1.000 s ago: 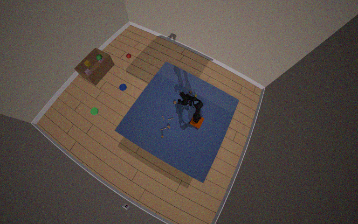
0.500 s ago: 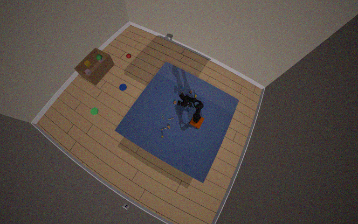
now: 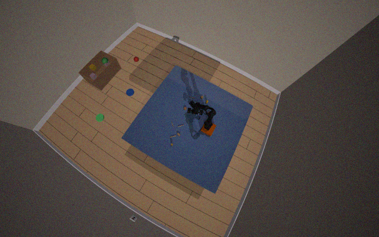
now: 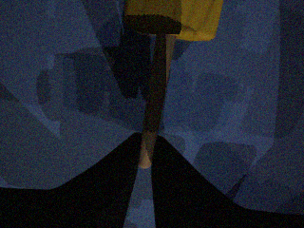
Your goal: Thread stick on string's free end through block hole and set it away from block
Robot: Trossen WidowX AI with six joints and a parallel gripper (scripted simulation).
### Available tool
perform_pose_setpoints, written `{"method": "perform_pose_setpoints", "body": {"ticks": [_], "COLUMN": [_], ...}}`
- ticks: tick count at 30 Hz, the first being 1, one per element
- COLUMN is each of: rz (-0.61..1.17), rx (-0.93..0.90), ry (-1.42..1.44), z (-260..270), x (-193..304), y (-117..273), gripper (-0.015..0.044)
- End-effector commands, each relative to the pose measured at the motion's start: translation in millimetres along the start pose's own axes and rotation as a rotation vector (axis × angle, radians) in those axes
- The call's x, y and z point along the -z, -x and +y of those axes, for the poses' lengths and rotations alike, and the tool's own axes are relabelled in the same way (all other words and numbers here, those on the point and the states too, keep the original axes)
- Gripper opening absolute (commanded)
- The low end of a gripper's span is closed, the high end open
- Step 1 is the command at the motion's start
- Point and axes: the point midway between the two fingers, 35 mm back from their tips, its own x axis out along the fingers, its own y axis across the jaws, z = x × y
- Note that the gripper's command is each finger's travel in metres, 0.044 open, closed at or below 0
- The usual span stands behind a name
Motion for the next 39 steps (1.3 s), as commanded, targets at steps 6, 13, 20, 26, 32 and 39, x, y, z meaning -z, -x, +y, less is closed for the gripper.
{"method": "perform_pose_setpoints", "body": {"ticks": [6, 13, 20, 26, 32, 39], "rz": [-0.001, -0.001, -0.001, 0.000, 0.001, 0.001], "rx": [0.000, -0.001, -0.002, -0.003, -0.003, 0.000], "ry": [-0.005, -0.006, -0.006, -0.009, -0.019, -0.016], "z": [-1, 0, 0, 0, 2, 2], "x": [13, 23, 33, 41, 48, 56], "y": [0, 0, 0, 0, 0, -5], "gripper": [0.0000, 0.0000, 0.0000, 0.0000, 0.0000, 0.0000]}}
